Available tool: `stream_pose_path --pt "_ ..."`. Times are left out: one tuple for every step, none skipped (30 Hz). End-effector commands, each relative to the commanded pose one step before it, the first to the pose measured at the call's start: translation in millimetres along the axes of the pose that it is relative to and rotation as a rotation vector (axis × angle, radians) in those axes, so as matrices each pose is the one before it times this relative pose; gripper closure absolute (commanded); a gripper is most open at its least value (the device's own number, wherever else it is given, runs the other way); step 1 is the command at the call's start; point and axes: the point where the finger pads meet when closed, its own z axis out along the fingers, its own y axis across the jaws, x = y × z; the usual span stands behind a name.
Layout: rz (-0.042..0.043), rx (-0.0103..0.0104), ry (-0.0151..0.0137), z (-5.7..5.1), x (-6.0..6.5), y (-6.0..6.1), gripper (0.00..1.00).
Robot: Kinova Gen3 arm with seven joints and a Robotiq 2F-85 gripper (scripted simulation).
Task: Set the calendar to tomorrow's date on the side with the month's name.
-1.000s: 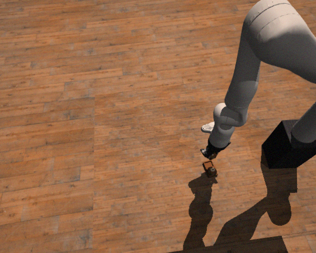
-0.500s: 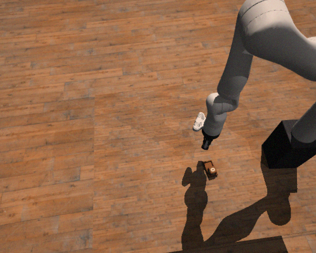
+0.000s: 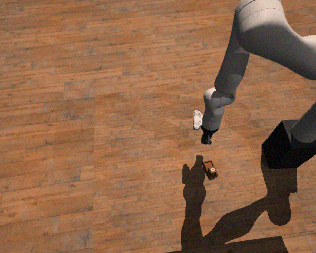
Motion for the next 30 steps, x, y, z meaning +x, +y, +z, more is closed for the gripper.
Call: stream_pose_path --pt "0.00222 0.00022 0.00087 -0.23 0.38 0.88 0.72" --pt "0.0 0.0 0.0 0.0 0.0 0.0 0.72" --pt "0.0 0.0 0.0 0.0 0.0 0.0 0.72" --pt "0.0 0.0 0.0 0.0 0.0 0.0 0.72" --pt "0.0 0.0 0.0 0.0 0.0 0.0 0.72" --pt "0.0 0.0 0.0 0.0 0.0 0.0 0.72" --pt "0.0 0.0 0.0 0.0 0.0 0.0 0.72" --pt "0.0 0.0 0.0 0.0 0.0 0.0 0.72" --pt "0.0 0.0 0.0 0.0 0.0 0.0 0.72" --pt "0.0 0.0 0.0 0.0 0.0 0.0 0.72" --pt "0.0 0.00001 0.0 0.01 0.0 0.0 0.72" --pt "0.0 0.00004 0.00002 0.06 0.0 0.0 0.72" --pt "-0.00001 0.00009 0.00005 0.15 0.0 0.0 0.72" --pt "-0.00001 0.00017 0.00009 0.28 0.0 0.0 0.72" --pt "-0.00002 0.00027 0.00015 0.44 0.01 0.0 0.72" --pt "-0.00002 0.00038 0.00021 0.61 0.01 0.0 0.72" --pt "-0.00001 0.0005 0.00027 0.8 0.01 0.0 0.72" --pt "0.0 0.00063 0.00034 0.98 0.02 0.0 0.72" --pt "0.0 0.0 0.0 0.0 0.0 0.0 0.72" --pt "0.0 0.0 0.0 0.0 0.0 0.0 0.72" --pt "0.00004 0.00077 0.00041 1.17 0.02 -0.01 0.72" --pt "-0.00003 0.00018 0.00011 1.83 0.03 0.01 0.72" --pt "0.00001 0.00001 0.0 2.22 0.03 0.0 0.72" --pt "-0.00001 -0.00001 -0.00001 2.46 0.03 0.0 0.72" --pt "0.00001 0.00001 0.0 2.66 0.04 0.0 0.72" --pt "-0.00002 -0.00002 -0.00002 2.88 0.04 0.01 0.72" --pt "0.00004 0.00003 0.00002 3.04 0.05 -0.01 0.72" --pt "-0.00003 -0.00002 -0.00002 3.24 0.04 0.01 0.72" --pt "-0.00001 -0.00001 -0.00002 3.41 0.04 0.01 0.72" --pt "0.00002 0.00002 0.00002 3.55 0.06 -0.01 0.72"
